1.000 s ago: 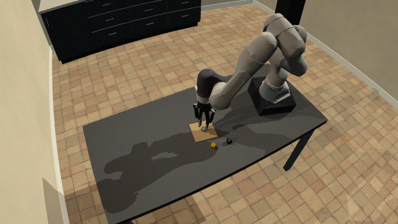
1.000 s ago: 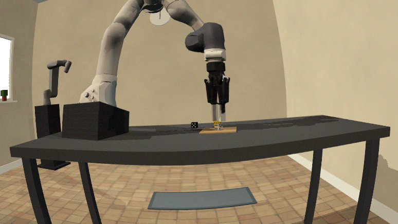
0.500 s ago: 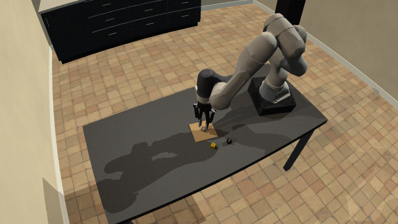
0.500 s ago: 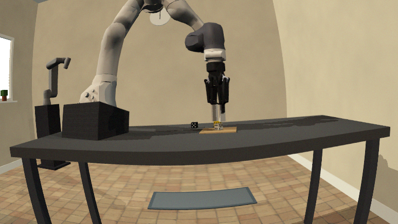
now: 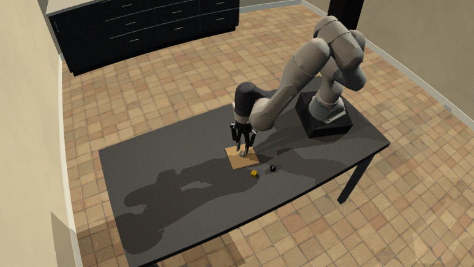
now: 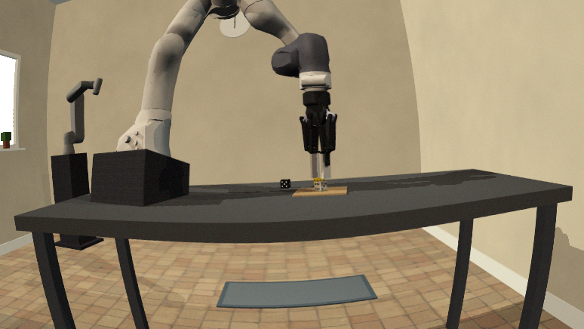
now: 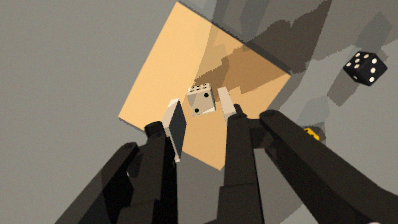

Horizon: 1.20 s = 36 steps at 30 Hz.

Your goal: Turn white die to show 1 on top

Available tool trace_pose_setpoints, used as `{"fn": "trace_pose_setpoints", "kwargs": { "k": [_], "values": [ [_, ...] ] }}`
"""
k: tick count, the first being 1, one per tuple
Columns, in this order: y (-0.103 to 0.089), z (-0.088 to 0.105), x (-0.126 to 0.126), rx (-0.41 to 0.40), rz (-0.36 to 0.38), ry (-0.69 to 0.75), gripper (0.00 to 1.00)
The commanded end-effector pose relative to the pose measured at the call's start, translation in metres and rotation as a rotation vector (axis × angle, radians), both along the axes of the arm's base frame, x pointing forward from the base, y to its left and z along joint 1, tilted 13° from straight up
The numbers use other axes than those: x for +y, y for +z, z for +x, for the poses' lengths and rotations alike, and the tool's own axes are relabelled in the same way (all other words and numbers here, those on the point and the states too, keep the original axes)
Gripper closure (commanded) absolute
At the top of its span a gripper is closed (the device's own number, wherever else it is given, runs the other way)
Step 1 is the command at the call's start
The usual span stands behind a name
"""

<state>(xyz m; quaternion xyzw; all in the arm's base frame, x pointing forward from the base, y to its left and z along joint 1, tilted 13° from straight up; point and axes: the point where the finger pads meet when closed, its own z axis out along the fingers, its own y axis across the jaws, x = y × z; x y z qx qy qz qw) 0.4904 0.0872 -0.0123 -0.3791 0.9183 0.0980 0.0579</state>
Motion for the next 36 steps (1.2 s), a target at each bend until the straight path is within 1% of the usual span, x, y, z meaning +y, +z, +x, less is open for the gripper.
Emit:
{"fn": "trace_pose_setpoints", "kwargs": {
  "k": [1, 17, 29, 36],
  "values": [
    [0.0, 0.0, 0.0, -0.003, 0.0, 0.003, 0.75],
    [-0.001, 0.0, 0.0, -0.003, 0.0, 0.003, 0.75],
    [-0.019, 0.001, 0.005, -0.003, 0.0, 0.003, 0.75],
    [-0.026, 0.001, 0.006, -0.003, 0.0, 0.003, 0.75]
  ]
}}
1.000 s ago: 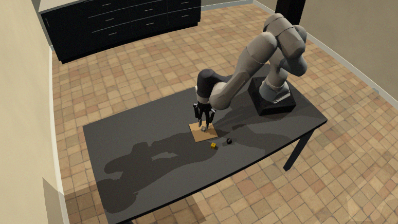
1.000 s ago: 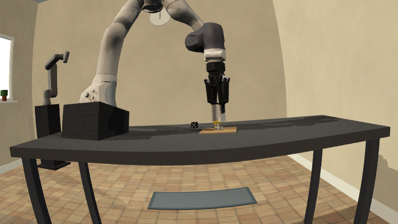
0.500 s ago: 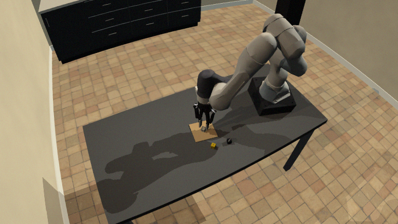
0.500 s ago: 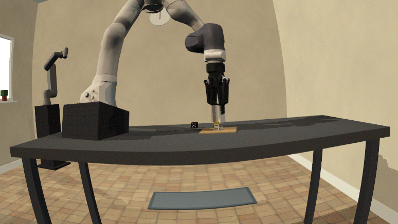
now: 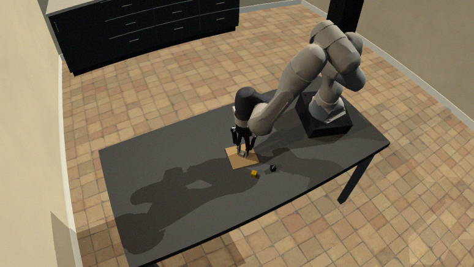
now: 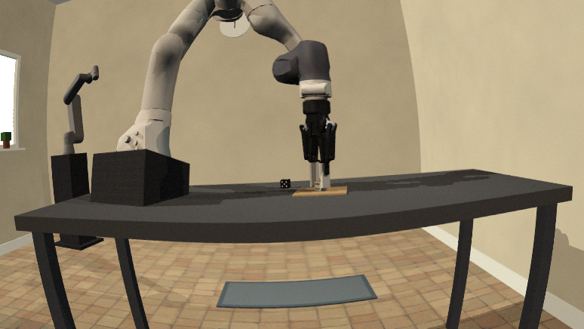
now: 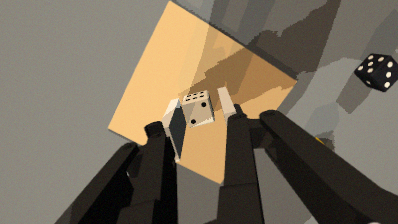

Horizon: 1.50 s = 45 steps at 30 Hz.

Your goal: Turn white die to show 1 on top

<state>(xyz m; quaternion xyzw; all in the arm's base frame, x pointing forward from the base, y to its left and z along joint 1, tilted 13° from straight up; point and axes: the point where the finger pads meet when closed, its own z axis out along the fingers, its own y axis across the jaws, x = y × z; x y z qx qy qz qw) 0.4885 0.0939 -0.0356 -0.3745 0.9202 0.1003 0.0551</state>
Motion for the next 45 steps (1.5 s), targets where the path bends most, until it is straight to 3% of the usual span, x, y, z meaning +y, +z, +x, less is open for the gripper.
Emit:
{"fn": "trace_pose_setpoints", "kwargs": {
  "k": [1, 41, 42, 45],
  "values": [
    [-0.0033, 0.0029, -0.0004, -0.011, -0.002, 0.012, 0.75],
    [-0.0049, 0.0029, -0.0001, -0.011, -0.002, 0.012, 0.75],
    [-0.0049, 0.0029, -0.0001, -0.011, -0.002, 0.012, 0.87],
    [-0.0049, 0.0029, -0.0001, -0.011, -0.002, 0.012, 0.87]
  ]
}}
